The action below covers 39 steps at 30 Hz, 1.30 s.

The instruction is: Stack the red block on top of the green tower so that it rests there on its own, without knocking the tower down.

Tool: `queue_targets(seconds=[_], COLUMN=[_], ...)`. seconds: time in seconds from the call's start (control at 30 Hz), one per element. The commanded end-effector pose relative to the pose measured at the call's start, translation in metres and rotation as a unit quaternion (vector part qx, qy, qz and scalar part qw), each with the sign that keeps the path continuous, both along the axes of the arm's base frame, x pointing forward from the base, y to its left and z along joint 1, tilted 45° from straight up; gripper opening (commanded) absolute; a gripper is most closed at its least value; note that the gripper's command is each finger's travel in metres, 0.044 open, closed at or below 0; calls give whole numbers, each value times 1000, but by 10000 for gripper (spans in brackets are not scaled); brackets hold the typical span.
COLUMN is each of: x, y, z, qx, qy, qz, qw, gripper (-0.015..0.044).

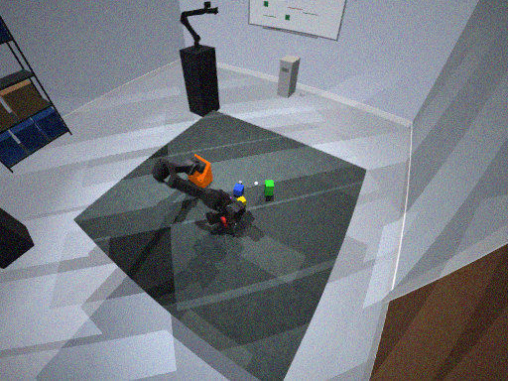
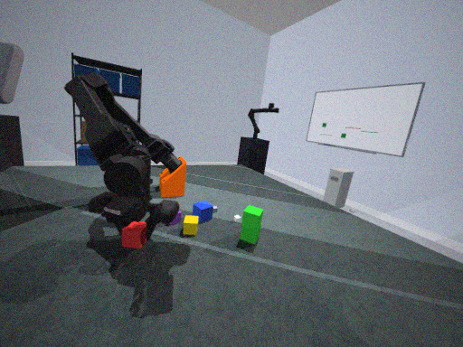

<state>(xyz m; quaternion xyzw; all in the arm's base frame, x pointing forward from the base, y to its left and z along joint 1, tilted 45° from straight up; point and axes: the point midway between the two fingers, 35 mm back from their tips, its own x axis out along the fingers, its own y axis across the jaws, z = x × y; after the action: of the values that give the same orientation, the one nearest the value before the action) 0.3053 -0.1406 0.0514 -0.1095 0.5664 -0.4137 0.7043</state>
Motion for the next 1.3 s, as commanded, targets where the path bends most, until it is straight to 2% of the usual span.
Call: queue_targets(seconds=[0.0, 0.2, 0.37, 0.4, 1.0, 1.27], x=[0, 0, 0, 0, -1, -1], y=[0, 0, 10, 13, 78, 83], z=[0, 0, 9, 13, 78, 82], qx=[1, 1, 1, 2, 3, 3], qy=[1, 1, 1, 1, 2, 2], qz=[2, 2, 2, 2, 2, 2], qw=[1000, 1000, 1000, 1000, 1000, 1000], gripper=[177, 138, 6, 0, 0, 0])
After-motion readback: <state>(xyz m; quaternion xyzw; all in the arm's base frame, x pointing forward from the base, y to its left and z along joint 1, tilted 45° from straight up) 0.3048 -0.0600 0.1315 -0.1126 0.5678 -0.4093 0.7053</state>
